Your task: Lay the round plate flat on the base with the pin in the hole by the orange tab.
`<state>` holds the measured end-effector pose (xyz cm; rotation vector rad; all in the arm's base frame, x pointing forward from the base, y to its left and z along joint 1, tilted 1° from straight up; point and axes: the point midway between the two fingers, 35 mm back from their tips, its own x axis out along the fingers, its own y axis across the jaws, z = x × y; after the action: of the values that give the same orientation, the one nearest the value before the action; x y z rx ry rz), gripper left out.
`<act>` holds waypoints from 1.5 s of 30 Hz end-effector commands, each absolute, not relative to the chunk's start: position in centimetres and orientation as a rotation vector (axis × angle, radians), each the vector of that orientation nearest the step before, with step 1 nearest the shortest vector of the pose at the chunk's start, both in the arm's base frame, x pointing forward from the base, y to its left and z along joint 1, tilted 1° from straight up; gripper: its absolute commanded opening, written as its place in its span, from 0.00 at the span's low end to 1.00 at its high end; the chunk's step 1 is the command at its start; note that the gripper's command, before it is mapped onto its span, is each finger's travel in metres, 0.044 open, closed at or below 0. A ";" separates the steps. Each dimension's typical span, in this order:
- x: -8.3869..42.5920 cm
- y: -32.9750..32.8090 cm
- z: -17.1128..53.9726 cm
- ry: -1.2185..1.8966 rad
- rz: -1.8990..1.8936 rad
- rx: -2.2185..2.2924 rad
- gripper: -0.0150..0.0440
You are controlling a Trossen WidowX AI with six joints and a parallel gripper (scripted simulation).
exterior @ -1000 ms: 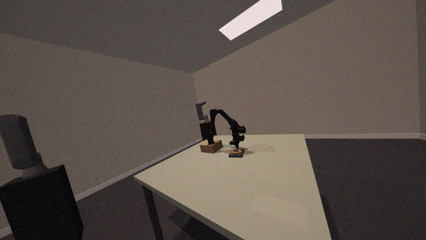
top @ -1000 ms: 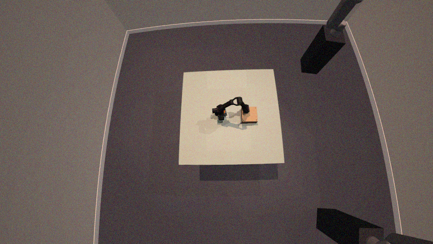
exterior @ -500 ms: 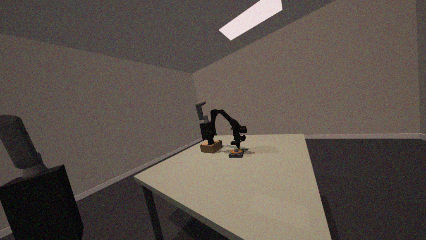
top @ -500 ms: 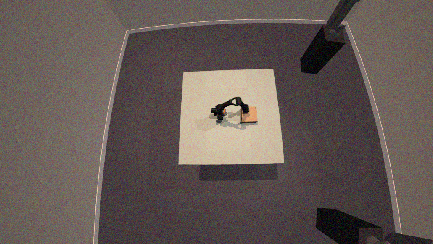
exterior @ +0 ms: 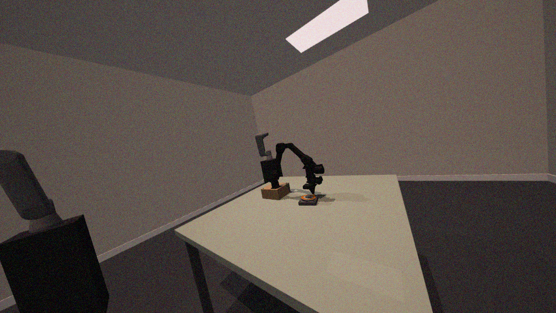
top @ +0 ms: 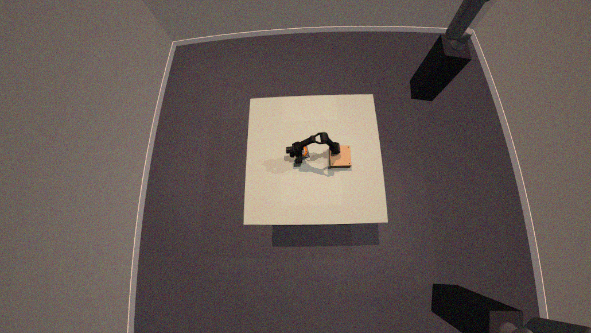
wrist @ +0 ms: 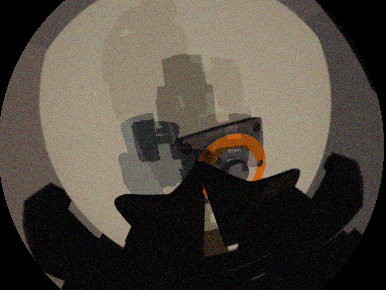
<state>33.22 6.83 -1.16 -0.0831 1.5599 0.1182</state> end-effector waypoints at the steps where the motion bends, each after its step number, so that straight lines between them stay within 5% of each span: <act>1: 34.0 6.5 -1.2 1.552 0.117 -0.087 0.25; 45: 36.6 2.5 -1.0 1.549 0.113 -0.090 0.25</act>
<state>36.59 3.11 -0.99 -0.0852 1.5449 0.1211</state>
